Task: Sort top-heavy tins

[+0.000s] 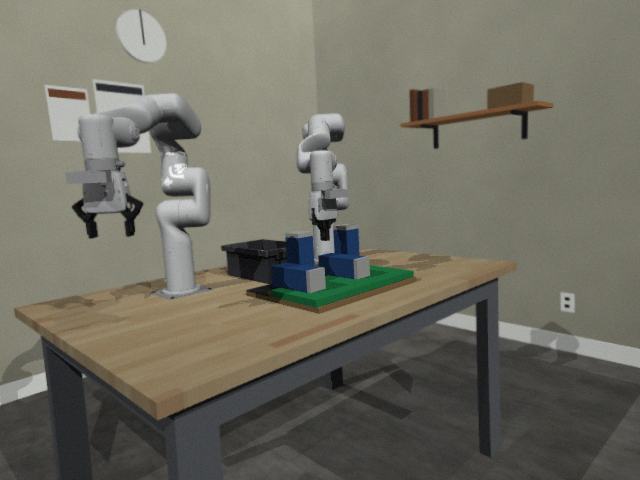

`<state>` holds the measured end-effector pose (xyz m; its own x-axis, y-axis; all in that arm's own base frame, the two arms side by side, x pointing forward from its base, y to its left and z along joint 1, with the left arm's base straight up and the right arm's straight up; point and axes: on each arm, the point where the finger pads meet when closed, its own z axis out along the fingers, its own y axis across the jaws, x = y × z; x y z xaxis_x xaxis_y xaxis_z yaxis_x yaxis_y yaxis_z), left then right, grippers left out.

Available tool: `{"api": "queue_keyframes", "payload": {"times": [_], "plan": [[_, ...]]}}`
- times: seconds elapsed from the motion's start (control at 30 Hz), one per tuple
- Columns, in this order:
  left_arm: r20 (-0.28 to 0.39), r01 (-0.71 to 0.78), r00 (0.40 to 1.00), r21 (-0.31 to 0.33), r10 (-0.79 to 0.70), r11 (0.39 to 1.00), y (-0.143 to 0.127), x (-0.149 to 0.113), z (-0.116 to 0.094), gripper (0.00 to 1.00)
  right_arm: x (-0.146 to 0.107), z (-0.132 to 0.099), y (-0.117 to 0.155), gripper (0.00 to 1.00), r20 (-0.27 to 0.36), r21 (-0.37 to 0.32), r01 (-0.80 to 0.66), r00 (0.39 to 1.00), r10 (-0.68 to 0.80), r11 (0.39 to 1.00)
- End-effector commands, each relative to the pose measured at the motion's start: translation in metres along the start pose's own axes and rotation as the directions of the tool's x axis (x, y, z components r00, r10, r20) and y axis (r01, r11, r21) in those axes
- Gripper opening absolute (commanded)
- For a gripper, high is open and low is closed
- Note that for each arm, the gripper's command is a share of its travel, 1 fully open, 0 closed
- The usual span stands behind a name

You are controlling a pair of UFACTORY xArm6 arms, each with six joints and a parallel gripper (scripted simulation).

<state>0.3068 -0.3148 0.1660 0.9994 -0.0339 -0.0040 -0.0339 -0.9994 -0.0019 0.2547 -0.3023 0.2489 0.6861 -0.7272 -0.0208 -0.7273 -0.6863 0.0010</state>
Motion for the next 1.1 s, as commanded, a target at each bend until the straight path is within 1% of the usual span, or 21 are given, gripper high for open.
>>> {"api": "queue_keyframes", "payload": {"times": [0.0,0.27,0.4,0.83,0.93,1.07], "plan": [[-0.004,0.0,1.0,-0.004,0.0,1.0,0.001,0.002,-0.002,0.0,0.001,-0.002,0.0,1.0,-0.004,0.0,0.0,1.0,0.0,1.0],[-0.004,0.0,1.0,-0.004,0.0,1.0,0.001,0.002,-0.002,0.0,0.001,-0.002,0.0,1.0,-0.004,0.0,0.0,1.0,0.0,1.0],[-0.004,-0.001,1.0,-0.004,0.001,1.0,0.002,-0.006,-0.002,0.0,0.001,-0.002,0.0,1.0,-0.004,0.0,0.0,1.0,0.0,1.0],[-0.004,-0.001,1.0,-0.004,0.001,1.0,0.002,-0.006,-0.002,0.0,0.001,-0.002,0.0,1.0,-0.004,0.0,0.0,1.0,0.0,1.0],[-0.004,0.0,1.0,-0.004,0.0,1.0,0.001,-0.013,-0.002,0.0,0.001,-0.002,0.0,1.0,-0.004,0.0,0.0,1.0,0.0,1.0],[-0.004,0.0,1.0,-0.004,0.0,1.0,0.001,-0.014,-0.002,0.0,0.001,-0.002,0.0,1.0,-0.004,0.0,0.0,1.0,0.0,1.0]]}}
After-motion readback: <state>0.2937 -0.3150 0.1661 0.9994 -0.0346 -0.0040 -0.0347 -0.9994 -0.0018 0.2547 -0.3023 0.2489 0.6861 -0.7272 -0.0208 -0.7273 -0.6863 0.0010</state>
